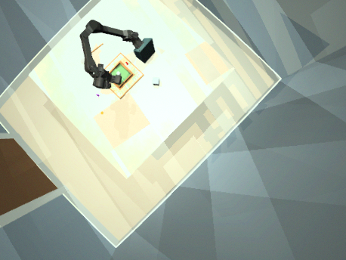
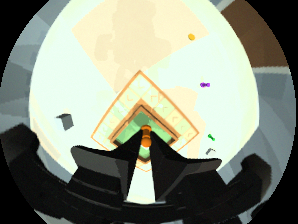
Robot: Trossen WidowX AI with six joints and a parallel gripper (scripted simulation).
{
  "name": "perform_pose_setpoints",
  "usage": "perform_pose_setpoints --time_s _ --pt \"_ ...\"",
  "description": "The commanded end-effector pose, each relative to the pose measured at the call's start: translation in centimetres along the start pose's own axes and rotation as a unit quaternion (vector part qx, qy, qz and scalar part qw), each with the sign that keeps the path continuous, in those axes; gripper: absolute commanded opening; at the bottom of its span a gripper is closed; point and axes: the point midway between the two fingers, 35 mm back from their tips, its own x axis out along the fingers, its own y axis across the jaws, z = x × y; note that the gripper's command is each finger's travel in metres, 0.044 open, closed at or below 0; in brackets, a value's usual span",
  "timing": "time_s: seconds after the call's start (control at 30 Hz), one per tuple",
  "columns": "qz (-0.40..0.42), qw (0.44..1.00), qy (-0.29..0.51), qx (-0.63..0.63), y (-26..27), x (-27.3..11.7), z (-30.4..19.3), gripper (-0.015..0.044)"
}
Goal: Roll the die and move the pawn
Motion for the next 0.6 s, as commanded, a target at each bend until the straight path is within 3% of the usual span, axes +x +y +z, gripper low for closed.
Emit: perform_pose_setpoints --time_s 0.0,0.57 --pt "0.002 1.000 -0.002 0.001 2.1 0.6 -0.7 0.0000" --pt "0.003 1.000 -0.001 0.000 8.6 3.6 -4.7 0.0000"
